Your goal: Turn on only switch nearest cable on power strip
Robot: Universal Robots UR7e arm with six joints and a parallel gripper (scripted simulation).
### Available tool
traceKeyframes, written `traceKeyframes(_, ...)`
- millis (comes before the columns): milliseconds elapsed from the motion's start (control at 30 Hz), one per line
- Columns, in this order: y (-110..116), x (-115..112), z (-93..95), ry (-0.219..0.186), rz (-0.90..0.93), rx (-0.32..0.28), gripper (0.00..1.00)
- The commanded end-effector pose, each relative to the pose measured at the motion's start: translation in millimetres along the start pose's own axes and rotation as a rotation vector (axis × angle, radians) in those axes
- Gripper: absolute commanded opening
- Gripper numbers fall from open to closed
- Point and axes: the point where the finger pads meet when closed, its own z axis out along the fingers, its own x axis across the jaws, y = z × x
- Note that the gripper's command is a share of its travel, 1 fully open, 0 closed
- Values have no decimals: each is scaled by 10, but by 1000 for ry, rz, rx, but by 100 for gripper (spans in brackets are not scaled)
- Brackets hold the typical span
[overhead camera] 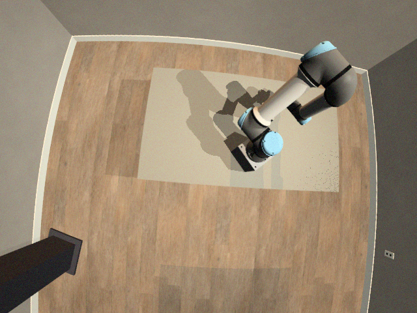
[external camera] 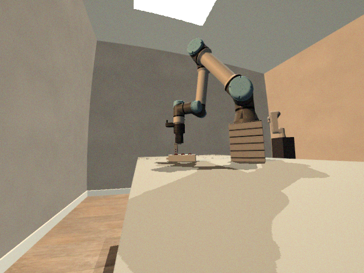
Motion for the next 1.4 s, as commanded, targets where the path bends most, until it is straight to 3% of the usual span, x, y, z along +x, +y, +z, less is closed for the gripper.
traceKeyframes(0, 7, -10, -2, 1, -1, 0, 0)
traceKeyframes(1367, -5, -5, 71, 1, -1, 1, 0)
